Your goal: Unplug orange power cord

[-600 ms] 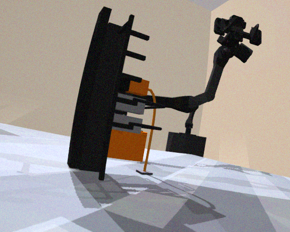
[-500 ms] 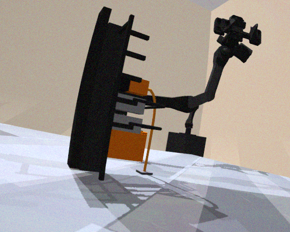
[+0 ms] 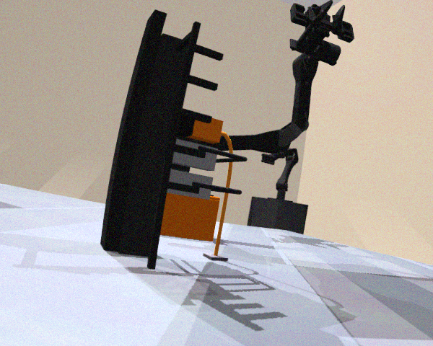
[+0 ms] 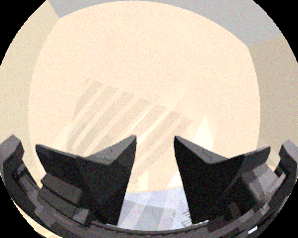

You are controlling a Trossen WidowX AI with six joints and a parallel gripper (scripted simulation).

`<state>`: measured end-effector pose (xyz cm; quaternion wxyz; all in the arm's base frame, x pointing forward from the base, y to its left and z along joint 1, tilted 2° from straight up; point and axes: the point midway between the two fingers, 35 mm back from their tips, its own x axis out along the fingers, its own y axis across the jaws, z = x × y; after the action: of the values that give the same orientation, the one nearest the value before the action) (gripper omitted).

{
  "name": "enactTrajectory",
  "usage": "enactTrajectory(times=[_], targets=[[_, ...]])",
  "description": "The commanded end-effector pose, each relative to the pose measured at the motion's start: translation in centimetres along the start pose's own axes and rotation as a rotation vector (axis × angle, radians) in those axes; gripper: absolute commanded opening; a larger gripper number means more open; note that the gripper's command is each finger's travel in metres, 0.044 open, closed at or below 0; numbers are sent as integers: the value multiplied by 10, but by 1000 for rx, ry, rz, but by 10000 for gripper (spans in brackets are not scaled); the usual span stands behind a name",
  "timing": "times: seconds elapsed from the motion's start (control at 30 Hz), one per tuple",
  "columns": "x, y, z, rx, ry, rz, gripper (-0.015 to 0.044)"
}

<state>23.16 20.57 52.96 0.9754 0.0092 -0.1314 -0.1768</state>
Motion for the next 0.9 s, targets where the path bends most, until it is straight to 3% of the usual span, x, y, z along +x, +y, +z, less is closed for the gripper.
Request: enactTrajectory(times=[0.0,0.2,0.4,0.63,0.87], targets=[[-18,-44,44,32,-79,38,160],[-29,-133,87,31,-141,44,160],[-10,-226,88,20,-105,0,160],[34,-299,45,-40,56,-24,160],[86,-335,-36,-147,302,23,160]])
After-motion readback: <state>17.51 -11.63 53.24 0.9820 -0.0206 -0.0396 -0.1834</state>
